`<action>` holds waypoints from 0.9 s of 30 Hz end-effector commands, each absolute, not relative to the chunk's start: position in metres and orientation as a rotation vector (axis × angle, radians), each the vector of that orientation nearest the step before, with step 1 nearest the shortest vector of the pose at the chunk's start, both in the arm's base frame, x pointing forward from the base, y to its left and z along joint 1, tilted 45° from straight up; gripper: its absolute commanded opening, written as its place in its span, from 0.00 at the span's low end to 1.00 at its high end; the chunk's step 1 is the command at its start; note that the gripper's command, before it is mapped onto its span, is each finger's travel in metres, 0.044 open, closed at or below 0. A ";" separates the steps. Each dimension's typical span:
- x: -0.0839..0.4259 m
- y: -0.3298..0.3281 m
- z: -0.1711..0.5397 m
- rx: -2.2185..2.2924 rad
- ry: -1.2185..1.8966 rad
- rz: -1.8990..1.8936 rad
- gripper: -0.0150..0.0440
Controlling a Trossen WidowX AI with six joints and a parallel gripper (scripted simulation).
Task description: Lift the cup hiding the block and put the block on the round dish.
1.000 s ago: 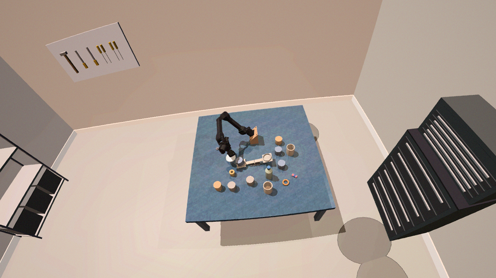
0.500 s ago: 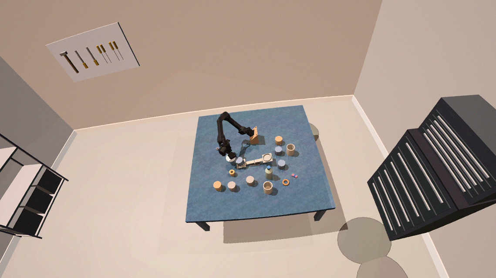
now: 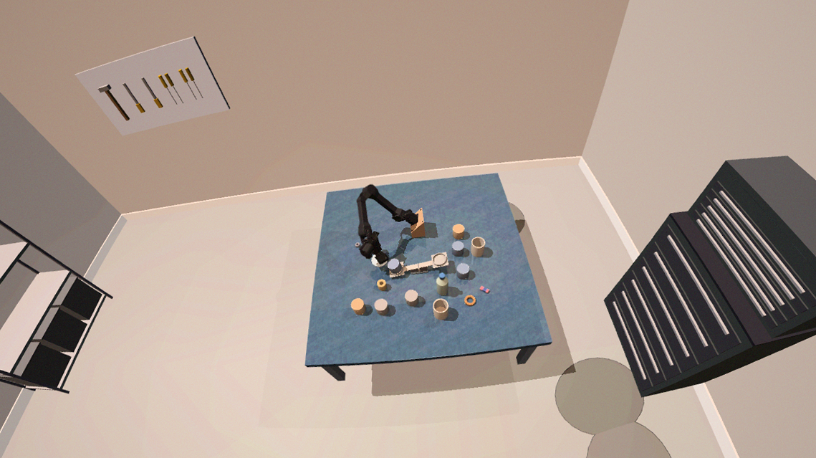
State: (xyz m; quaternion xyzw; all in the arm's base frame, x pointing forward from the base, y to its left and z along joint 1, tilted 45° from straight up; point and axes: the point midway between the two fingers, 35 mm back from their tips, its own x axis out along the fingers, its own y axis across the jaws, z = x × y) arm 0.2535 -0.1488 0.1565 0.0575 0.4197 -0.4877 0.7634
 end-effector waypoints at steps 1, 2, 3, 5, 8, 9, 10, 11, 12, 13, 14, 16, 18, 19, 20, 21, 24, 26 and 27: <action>0.254 -0.149 0.157 0.126 0.911 -1.062 0.48; 0.254 -0.149 0.157 0.126 0.911 -1.062 0.52; 0.254 -0.149 0.157 0.126 0.911 -1.062 0.57; 0.254 -0.149 0.157 0.126 0.911 -1.062 0.65; 0.254 -0.149 0.157 0.126 0.911 -1.062 0.79; 0.254 -0.149 0.157 0.126 0.911 -1.062 0.83; 0.254 -0.149 0.157 0.126 0.911 -1.062 0.88; 0.254 -0.149 0.157 0.126 0.911 -1.062 0.92; 0.253 -0.147 0.158 0.127 0.912 -1.061 0.97; 0.253 -0.142 0.163 0.128 0.914 -1.060 1.00; 0.251 -0.133 0.170 0.129 0.918 -1.059 1.00; 0.246 -0.114 0.188 0.128 0.923 -1.057 1.00; 0.243 -0.108 0.194 0.126 0.924 -1.057 1.00; 0.243 -0.108 0.194 0.126 0.924 -1.057 1.00; 0.243 -0.108 0.194 0.126 0.924 -1.057 1.00; 0.243 -0.108 0.194 0.126 0.924 -1.057 1.00; 0.240 -0.096 0.207 0.126 0.922 -1.052 1.00; 0.236 -0.085 0.218 0.125 0.920 -1.048 1.00; 0.236 -0.084 0.219 0.125 0.919 -1.048 1.00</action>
